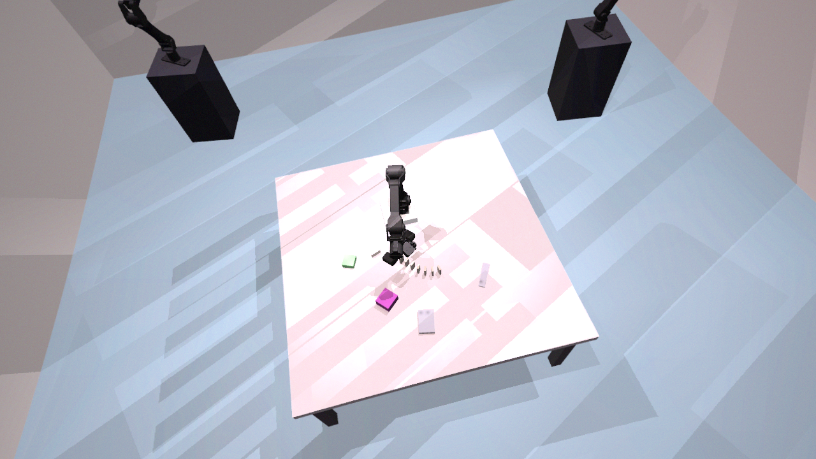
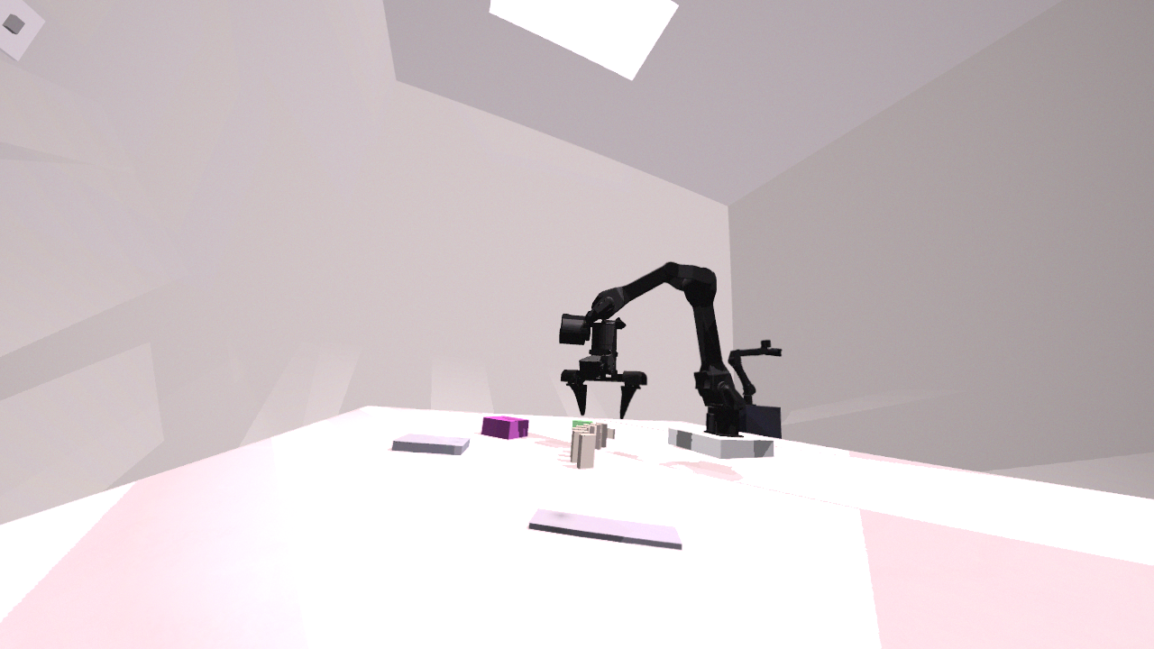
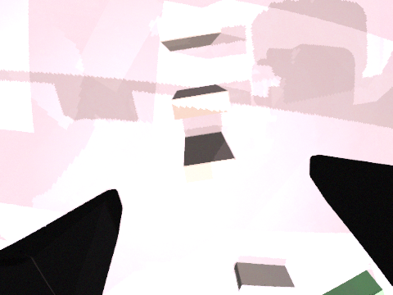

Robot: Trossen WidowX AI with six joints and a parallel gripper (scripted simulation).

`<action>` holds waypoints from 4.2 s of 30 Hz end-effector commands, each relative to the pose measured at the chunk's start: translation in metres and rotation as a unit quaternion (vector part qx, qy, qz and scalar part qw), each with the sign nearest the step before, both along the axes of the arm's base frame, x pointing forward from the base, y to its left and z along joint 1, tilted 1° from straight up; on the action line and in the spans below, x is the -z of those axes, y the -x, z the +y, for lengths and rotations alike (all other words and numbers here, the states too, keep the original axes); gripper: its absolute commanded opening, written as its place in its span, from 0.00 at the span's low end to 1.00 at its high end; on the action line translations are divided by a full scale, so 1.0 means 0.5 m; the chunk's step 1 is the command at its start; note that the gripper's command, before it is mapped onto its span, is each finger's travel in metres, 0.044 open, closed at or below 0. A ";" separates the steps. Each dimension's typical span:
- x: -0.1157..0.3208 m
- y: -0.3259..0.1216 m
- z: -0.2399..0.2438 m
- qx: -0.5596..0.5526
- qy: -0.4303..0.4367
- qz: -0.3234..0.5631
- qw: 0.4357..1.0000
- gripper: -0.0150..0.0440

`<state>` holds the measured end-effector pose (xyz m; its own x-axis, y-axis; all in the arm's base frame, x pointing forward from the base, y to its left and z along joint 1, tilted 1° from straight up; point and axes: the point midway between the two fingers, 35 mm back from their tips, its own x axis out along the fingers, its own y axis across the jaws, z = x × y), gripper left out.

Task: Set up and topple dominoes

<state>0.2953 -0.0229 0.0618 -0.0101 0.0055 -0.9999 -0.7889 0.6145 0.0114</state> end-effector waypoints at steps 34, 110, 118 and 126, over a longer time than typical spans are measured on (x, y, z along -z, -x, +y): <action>-0.045 0.102 -0.283 0.819 0.005 -0.008 0.573 1.00; -0.111 0.114 -0.292 0.819 0.005 -0.008 0.573 0.30; -0.116 0.087 -0.290 0.843 0.004 -0.008 0.538 0.30; -0.116 0.059 -0.287 0.865 0.003 -0.008 0.501 0.30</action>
<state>0.2638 -0.1658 0.1202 0.0176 -0.0120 -0.9998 0.9165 0.3999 0.0114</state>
